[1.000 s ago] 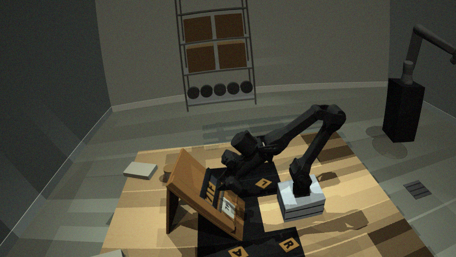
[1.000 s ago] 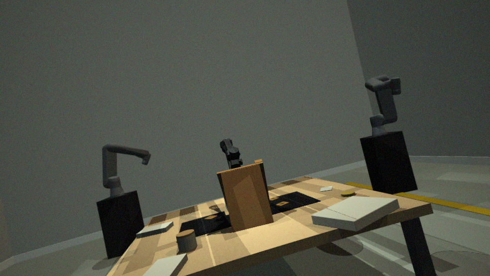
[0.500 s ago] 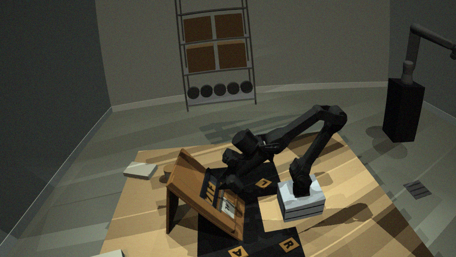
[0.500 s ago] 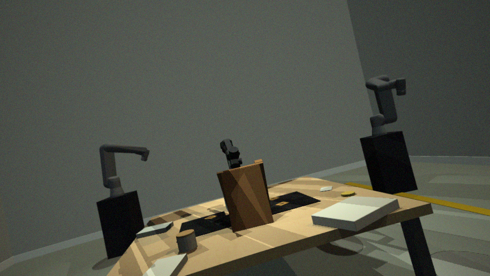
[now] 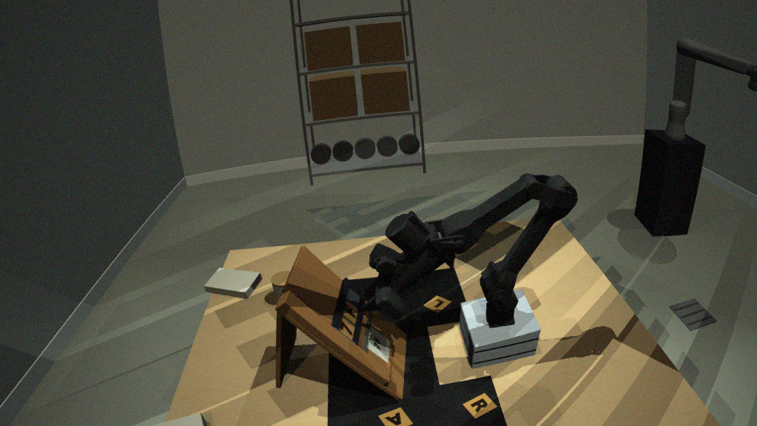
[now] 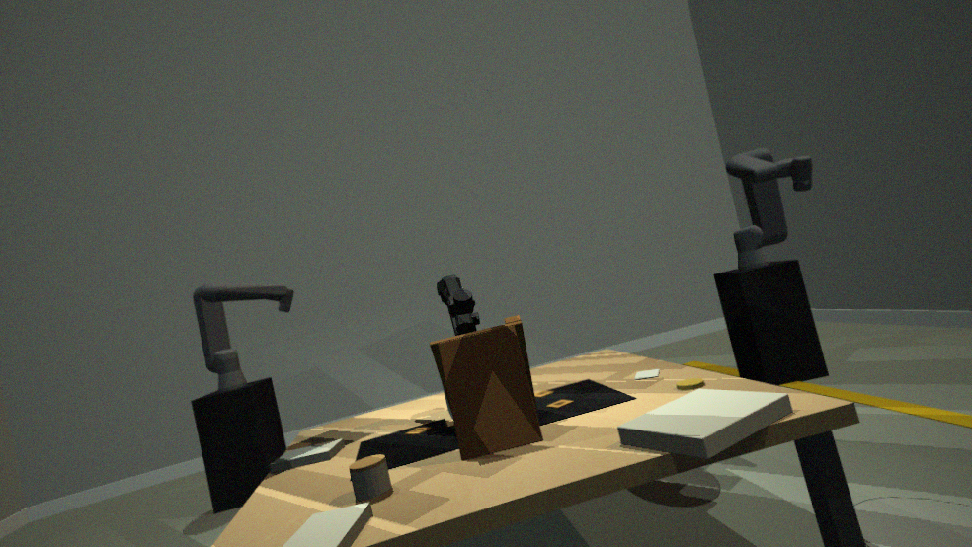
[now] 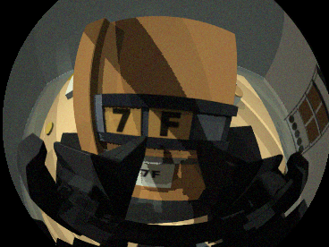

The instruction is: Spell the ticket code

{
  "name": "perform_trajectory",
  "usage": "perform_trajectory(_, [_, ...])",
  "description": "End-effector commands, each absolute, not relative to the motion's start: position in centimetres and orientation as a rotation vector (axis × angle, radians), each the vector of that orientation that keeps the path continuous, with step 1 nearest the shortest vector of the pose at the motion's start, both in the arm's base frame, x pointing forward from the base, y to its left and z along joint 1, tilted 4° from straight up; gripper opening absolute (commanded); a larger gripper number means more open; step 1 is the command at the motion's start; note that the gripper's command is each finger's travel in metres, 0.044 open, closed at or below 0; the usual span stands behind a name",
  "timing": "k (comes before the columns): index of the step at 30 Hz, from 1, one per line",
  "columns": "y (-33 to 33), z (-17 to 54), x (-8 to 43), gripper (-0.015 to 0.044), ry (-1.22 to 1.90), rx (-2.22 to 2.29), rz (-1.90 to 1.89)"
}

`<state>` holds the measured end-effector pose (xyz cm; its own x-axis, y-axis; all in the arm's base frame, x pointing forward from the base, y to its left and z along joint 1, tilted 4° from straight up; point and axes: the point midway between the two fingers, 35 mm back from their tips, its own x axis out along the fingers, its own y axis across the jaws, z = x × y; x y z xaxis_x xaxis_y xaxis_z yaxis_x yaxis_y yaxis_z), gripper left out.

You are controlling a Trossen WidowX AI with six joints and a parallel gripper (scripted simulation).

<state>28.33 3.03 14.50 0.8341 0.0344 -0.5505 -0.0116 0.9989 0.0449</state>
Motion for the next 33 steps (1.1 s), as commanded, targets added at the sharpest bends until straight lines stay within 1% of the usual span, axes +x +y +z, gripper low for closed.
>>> perform_trajectory(1, [3.0,14.5,28.3,0.0164,0.584,0.040,0.024])
perform_trajectory(7, [3.0,14.5,28.3,0.0006,0.584,0.040,0.024])
perform_trajectory(8, [3.0,14.5,28.3,0.0000,0.584,0.040,0.024])
perform_trajectory(16, [2.9,14.5,28.5,0.0000,0.612,0.034,0.023])
perform_trajectory(30, [-0.1,15.4,31.3,0.0000,1.208,0.015,0.035])
perform_trajectory(33, [-0.5,15.5,31.4,0.0000,1.268,0.025,0.041])
